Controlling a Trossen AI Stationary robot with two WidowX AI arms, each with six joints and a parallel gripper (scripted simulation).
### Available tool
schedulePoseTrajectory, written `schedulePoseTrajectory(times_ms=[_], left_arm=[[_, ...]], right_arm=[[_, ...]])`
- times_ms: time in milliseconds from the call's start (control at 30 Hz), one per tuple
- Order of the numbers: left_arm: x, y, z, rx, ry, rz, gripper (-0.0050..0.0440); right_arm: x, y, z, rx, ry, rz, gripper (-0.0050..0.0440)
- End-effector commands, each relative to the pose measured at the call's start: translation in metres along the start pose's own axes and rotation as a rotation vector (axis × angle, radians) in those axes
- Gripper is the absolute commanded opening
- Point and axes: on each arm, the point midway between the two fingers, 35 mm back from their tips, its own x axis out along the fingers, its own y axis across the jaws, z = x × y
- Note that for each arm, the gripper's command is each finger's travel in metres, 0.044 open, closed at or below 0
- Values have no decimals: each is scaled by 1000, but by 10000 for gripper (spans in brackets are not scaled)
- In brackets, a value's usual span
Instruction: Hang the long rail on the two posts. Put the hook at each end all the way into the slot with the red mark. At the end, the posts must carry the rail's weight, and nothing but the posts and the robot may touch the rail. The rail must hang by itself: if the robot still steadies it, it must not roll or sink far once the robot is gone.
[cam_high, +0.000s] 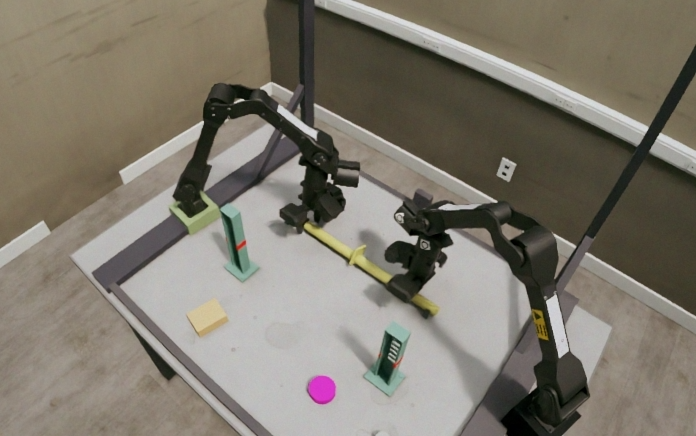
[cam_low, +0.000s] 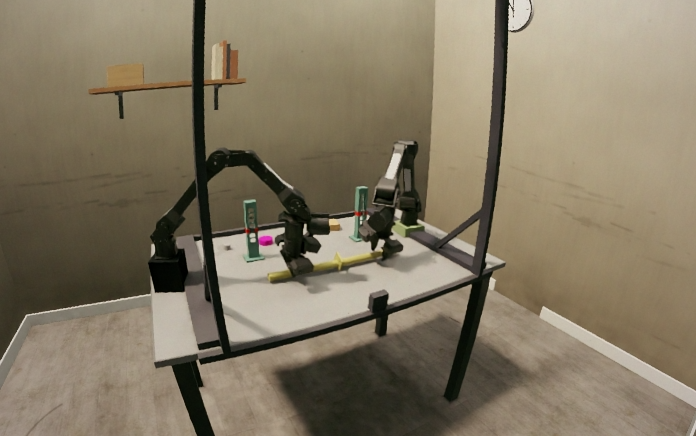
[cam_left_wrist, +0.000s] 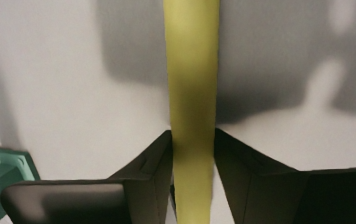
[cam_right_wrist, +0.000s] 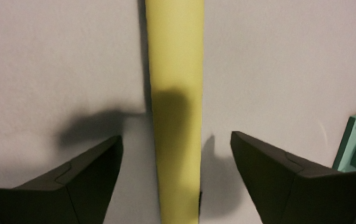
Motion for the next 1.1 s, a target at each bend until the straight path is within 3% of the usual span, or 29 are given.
schedulePoseTrajectory(times_ms=[0,67,167,567,700,833,900,933,1067], left_arm=[[-8,0,6,-13,-29,-4,-50],[-8,0,6,-13,-29,-4,-50],[-8,0,6,-13,-29,-4,-50],[-8,0,6,-13,-29,-4,-50],[-8,0,6,-13,-29,-4,-50],[-8,0,6,-13,-29,-4,-50],[-8,0,6,-13,-29,-4,-50],[-8,0,6,-13,-29,-4,-50],[-8,0,6,-13,-29,-4,-50]], right_arm=[[-3,1,2,3,-12,6,342],[-1,3,2,4,-5,1,366],[-25,4,5,8,-30,20,438],[-89,2,3,8,-29,23,440],[-83,-2,3,5,-8,43,344],[-67,-10,4,5,41,150,248],[-67,-10,4,5,41,150,248],[-61,-13,6,5,54,203,225],[-45,-25,11,0,69,413,225]])
